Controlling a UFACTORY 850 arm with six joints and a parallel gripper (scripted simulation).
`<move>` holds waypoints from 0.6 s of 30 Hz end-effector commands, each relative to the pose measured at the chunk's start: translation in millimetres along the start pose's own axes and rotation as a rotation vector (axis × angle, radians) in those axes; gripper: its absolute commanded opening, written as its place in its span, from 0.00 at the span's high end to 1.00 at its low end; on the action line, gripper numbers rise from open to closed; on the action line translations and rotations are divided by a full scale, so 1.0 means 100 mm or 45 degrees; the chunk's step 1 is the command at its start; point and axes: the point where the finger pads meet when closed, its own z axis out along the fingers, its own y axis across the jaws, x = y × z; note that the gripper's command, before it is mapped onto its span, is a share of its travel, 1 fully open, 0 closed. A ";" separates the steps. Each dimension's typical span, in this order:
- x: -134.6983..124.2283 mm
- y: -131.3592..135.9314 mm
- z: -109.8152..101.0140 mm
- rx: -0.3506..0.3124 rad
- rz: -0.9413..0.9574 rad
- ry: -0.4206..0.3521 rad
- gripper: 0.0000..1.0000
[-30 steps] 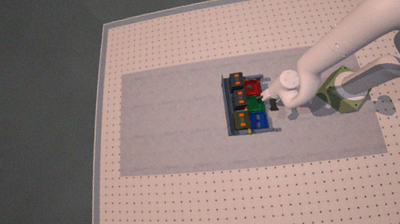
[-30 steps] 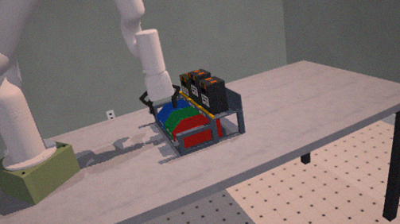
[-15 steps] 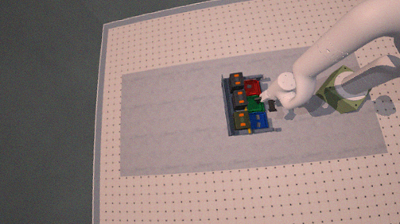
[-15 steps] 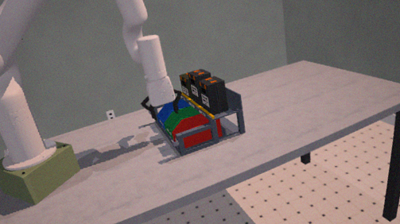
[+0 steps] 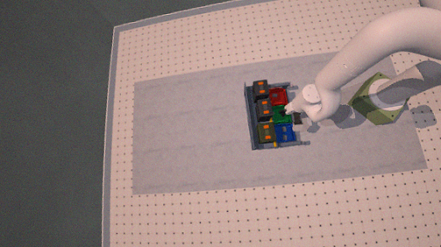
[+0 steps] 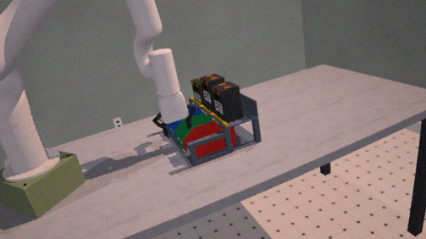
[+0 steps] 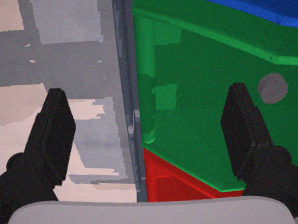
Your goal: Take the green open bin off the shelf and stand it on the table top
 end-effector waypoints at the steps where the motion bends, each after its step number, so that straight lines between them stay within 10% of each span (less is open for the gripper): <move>1: 0.00 0.01 -0.01 -0.002 0.000 0.000 0.00; 18: 0.00 0.01 -0.04 -0.002 0.000 -0.001 0.00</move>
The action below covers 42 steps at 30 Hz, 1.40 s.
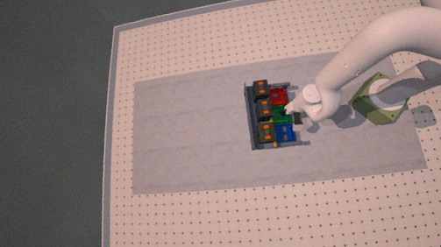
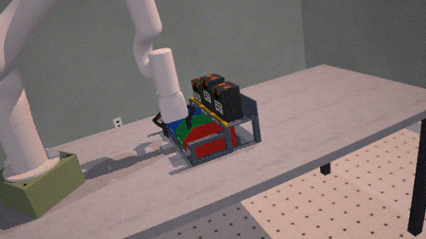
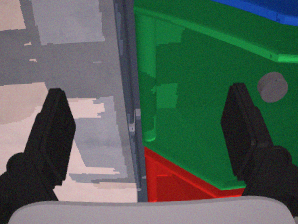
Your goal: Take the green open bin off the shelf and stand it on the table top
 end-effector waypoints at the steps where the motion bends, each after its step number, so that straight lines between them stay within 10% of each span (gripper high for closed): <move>1: 0.00 0.01 -0.03 -0.002 0.000 0.000 0.00; 42: 0.00 0.01 -0.09 -0.002 0.000 0.000 0.00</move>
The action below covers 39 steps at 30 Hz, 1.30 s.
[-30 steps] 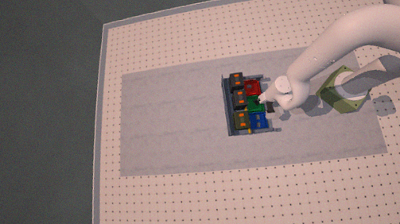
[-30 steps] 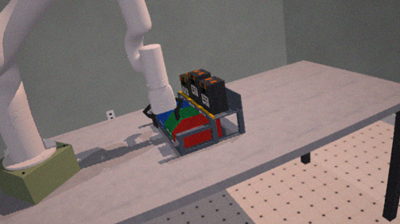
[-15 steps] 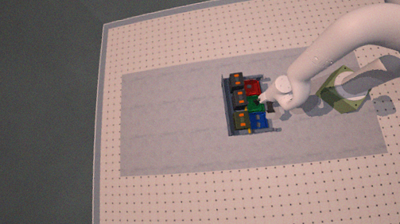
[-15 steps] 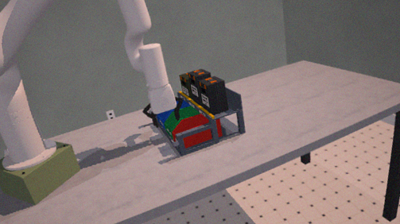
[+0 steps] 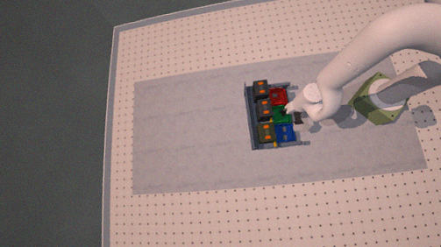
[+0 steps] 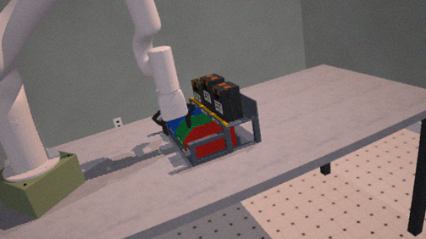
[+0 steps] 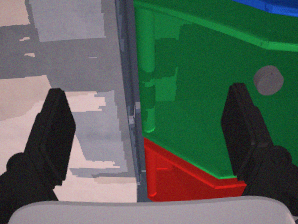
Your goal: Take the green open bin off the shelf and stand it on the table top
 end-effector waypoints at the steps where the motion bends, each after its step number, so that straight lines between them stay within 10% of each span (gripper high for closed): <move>1: 0.00 0.01 -0.01 -0.002 0.000 0.000 0.00; 39: 0.00 0.01 0.19 -0.002 0.000 0.000 0.00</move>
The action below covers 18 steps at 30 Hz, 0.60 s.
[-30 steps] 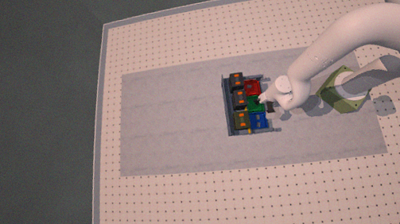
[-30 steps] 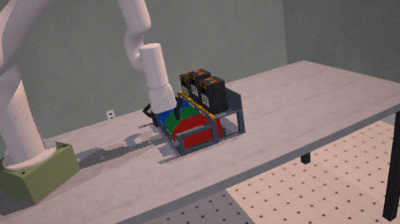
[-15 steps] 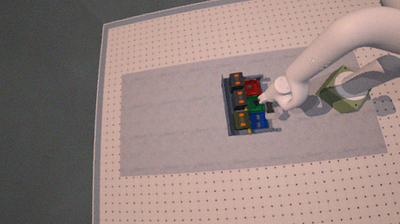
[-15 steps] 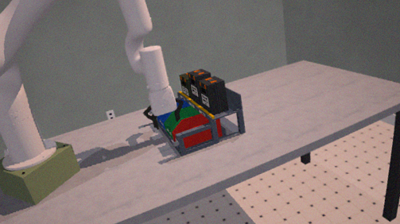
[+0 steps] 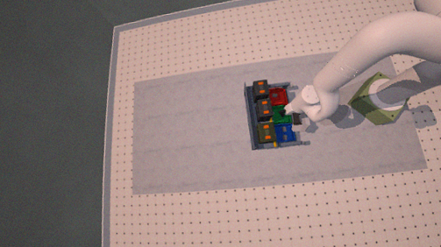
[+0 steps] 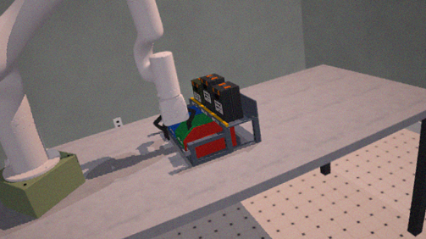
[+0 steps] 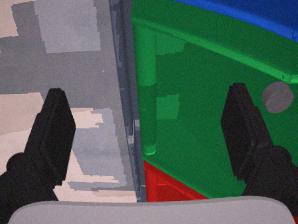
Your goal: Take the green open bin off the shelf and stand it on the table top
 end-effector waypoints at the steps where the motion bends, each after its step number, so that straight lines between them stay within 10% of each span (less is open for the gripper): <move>1: 0.00 0.01 -0.01 -0.002 0.000 0.000 0.00; 18: 0.00 0.01 0.05 -0.002 0.000 0.000 0.00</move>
